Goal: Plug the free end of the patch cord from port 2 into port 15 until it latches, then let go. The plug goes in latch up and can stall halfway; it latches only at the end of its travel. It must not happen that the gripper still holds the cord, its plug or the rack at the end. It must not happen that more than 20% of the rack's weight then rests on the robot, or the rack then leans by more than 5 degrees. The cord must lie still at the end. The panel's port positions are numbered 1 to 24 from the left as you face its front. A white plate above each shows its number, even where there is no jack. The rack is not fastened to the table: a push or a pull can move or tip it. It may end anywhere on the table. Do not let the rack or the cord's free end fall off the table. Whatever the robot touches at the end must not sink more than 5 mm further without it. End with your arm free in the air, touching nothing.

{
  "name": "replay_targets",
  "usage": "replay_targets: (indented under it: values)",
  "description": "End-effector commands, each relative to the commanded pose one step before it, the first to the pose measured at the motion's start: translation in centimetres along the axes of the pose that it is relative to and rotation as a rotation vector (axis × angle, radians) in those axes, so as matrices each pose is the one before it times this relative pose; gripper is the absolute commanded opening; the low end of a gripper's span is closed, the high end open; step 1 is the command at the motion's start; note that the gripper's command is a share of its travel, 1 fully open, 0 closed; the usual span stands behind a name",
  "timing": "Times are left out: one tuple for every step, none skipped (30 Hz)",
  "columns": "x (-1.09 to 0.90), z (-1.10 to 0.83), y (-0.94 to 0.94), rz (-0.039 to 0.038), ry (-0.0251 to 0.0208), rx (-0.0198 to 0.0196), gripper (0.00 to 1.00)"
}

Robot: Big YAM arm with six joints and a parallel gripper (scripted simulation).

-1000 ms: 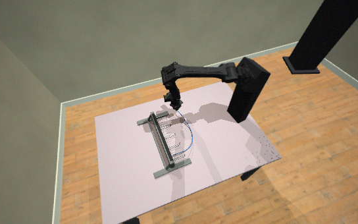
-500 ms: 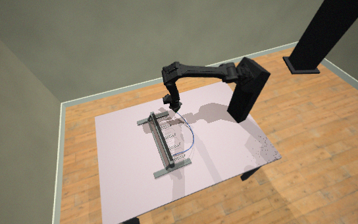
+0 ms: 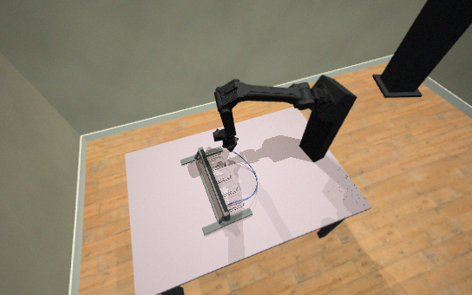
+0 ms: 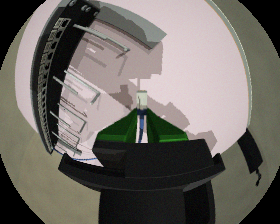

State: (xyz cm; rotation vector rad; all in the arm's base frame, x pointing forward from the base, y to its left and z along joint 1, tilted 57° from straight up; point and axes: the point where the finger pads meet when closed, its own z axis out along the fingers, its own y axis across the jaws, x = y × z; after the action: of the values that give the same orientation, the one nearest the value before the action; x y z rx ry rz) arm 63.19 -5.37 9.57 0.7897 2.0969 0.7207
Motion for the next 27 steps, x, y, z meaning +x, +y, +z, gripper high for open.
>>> replay_targets:
  values:
    - [0.430, -0.930, 2.399, -0.12753, -0.00271, -0.01622, 0.00]
    - [0.034, -0.081, 0.346, -0.02263, -0.00033, -0.00034, 0.00]
    - [0.038, -0.084, 0.342, -0.02274, -0.00019, -0.00024, 0.00]
    - [0.000, 0.000, 0.000, 0.00000, 0.00000, 0.00000, 0.00]
    - [0.000, 0.000, 0.000, 0.00000, 0.00000, 0.00000, 0.00]
    - [0.040, -0.087, 0.339, -0.02283, -0.00009, -0.00017, 0.00]
    - [0.030, -0.082, 0.343, -0.02294, -0.00005, -0.00012, 0.00]
    - [0.017, -0.080, 0.348, -0.02305, -0.00009, -0.00013, 0.00]
    - [0.009, -0.082, 0.349, -0.02310, -0.00013, -0.00016, 0.00]
    - [0.000, -0.084, 0.350, -0.02313, -0.00018, -0.00018, 0.00]
    - [-0.008, -0.086, 0.350, -0.02311, -0.00022, -0.00020, 0.00]
    - [-0.016, -0.088, 0.349, -0.02306, -0.00025, -0.00022, 0.00]
    - [-0.031, -0.084, 0.351, -0.02301, -0.00032, -0.00023, 0.00]
    - [-0.053, -0.078, 0.354, -0.02295, -0.00045, -0.00026, 0.00]
    - [-0.067, -0.080, 0.354, -0.02284, -0.00059, -0.00032, 0.00]
    - [-0.080, -0.081, 0.353, -0.02268, -0.00071, -0.00036, 0.00]
    - [-0.092, -0.083, 0.350, -0.02249, -0.00081, -0.00038, 0.00]
    - [-0.102, -0.084, 0.346, -0.02225, -0.00089, -0.00040, 0.00]
    - [-0.104, -0.085, 0.338, -0.02195, -0.00086, -0.00038, 0.00]
    - [-0.109, -0.074, 0.330, -0.02160, -0.00070, -0.00028, 0.00]
    - [0.000, 0.000, 0.000, 0.00000, 0.00000, 0.00000, 0.00]
    - [0.000, 0.000, 0.000, 0.00000, 0.00000, 0.00000, 0.00]
    - [-0.016, -0.002, 0.270, -0.02061, 0.00134, 0.00034, 0.00]
    - [-0.056, -0.034, 0.285, -0.02050, 0.00054, 0.00009, 0.00]
    - [-0.131, -0.092, 0.315, -0.02056, -0.00098, -0.00031, 0.00]
    - [-0.128, -0.091, 0.304, -0.02010, -0.00089, -0.00028, 0.00]
    - [-0.126, -0.088, 0.293, -0.01961, -0.00080, -0.00025, 0.00]
